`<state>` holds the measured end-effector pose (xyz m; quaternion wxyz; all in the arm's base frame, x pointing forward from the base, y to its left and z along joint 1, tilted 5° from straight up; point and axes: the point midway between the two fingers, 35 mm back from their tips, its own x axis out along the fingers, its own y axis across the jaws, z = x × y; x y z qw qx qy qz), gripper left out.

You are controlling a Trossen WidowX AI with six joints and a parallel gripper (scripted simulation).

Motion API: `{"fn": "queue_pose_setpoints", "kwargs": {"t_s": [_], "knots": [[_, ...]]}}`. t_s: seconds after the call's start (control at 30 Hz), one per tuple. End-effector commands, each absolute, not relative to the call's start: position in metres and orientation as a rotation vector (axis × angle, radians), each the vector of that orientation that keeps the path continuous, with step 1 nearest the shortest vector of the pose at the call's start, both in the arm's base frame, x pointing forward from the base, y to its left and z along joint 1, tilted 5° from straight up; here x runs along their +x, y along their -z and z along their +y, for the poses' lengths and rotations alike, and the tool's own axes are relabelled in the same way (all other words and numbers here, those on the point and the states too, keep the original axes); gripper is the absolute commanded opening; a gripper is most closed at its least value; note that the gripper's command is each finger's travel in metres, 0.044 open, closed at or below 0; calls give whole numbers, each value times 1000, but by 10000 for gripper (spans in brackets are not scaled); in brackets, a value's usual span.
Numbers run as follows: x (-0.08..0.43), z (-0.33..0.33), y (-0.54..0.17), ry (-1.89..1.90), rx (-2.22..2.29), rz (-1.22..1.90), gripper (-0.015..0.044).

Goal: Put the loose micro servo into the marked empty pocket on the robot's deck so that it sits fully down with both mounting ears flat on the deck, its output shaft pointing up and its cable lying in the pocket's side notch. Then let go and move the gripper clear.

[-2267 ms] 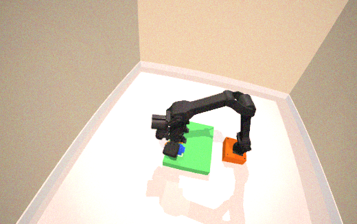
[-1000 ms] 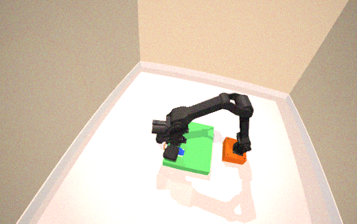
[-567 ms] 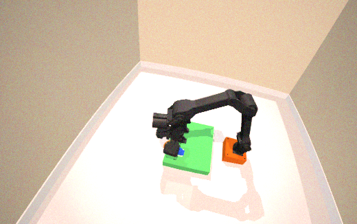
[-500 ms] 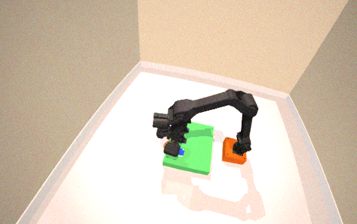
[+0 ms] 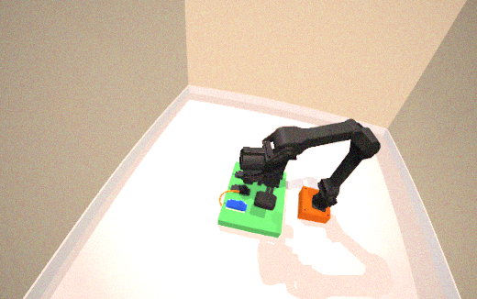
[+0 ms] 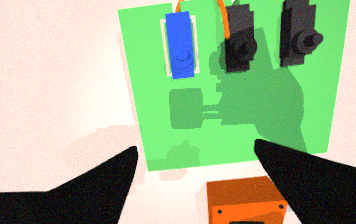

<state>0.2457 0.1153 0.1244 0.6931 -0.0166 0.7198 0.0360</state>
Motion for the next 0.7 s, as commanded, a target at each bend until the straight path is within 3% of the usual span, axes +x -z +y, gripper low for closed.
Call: {"fn": "queue_pose_setpoints", "kwargs": {"t_s": [0.0, 0.2, 0.67], "knots": [[242, 114, -127, -73, -35, 1625, 440], [244, 112, -172, -81, -38, 1607, 440], [244, 112, -174, -81, -38, 1606, 440]]}}
